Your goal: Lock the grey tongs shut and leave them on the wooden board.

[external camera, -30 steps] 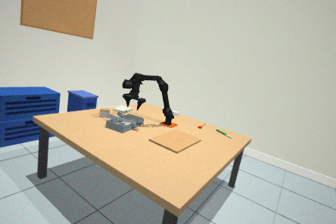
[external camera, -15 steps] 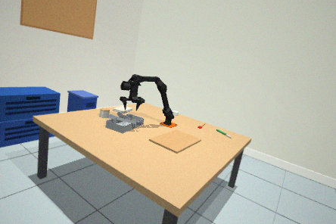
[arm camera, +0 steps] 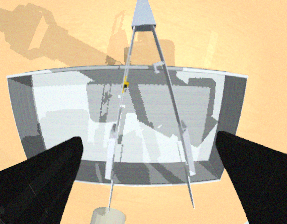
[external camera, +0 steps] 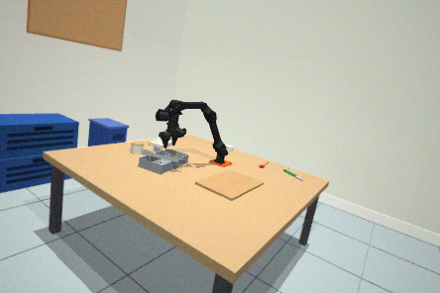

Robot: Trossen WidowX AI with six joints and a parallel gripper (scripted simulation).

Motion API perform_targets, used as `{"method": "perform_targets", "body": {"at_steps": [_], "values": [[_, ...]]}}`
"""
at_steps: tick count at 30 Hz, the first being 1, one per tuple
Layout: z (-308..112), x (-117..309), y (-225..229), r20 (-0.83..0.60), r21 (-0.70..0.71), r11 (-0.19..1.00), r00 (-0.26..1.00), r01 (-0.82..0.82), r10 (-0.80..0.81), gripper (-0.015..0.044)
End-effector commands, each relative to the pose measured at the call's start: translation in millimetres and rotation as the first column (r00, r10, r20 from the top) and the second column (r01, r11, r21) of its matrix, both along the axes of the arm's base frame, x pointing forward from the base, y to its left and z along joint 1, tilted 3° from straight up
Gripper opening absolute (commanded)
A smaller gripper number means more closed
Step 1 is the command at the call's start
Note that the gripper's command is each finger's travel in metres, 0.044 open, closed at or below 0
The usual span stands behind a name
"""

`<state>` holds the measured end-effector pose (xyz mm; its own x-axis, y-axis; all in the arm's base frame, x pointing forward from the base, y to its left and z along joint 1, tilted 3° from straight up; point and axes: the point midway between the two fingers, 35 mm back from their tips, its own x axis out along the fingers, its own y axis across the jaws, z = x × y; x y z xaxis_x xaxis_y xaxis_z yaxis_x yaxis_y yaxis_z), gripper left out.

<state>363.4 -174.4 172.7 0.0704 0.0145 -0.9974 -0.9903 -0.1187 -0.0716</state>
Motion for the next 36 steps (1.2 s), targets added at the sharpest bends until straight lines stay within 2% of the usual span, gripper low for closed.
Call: {"method": "perform_targets", "body": {"at_steps": [1, 36], "values": [[-1.5, 0.2, 0.2, -0.002, -0.004, 1.0, 1.0, -0.019, 0.019, 0.044], [-51.0, 8.3, -1.8, -0.001, -0.004, 1.0, 1.0, -0.019, 0.019, 0.044]]}}
